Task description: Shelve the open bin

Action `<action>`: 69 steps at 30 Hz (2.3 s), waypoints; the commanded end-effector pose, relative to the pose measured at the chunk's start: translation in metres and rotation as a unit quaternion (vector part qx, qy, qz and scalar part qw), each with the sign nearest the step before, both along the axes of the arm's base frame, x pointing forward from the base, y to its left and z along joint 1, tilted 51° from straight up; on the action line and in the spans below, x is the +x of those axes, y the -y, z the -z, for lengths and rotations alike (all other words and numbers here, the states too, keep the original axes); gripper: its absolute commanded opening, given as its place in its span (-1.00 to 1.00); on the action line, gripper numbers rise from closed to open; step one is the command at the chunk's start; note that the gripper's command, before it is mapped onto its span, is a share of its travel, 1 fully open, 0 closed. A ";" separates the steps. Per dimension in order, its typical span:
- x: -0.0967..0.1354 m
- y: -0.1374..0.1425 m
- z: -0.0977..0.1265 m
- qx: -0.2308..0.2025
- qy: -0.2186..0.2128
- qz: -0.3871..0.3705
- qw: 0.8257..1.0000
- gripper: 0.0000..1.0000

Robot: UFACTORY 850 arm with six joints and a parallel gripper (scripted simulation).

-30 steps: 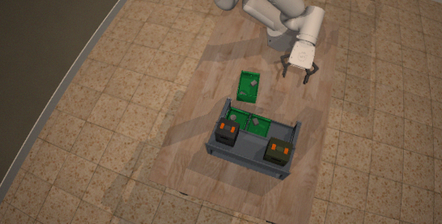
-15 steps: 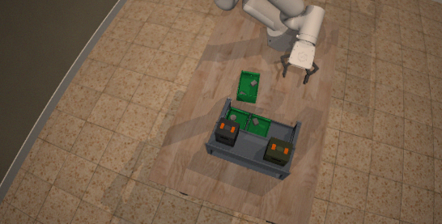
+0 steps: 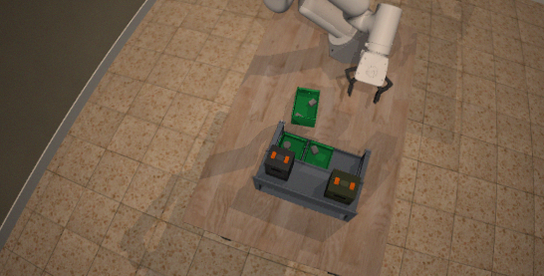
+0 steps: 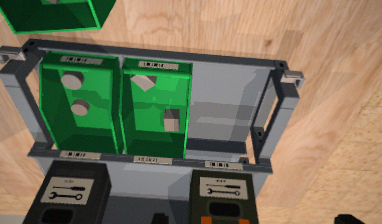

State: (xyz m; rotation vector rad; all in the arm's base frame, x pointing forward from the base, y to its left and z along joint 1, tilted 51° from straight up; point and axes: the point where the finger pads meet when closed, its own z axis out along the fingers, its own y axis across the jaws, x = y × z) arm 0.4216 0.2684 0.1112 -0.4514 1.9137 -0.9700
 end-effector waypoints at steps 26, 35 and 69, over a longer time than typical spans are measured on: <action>0.001 -0.001 -0.001 0.011 -0.184 0.171 0.968 1.00; 0.001 -0.001 -0.001 0.014 -0.237 0.220 0.946 1.00; -0.008 0.019 -0.022 0.015 -0.282 0.262 0.923 1.00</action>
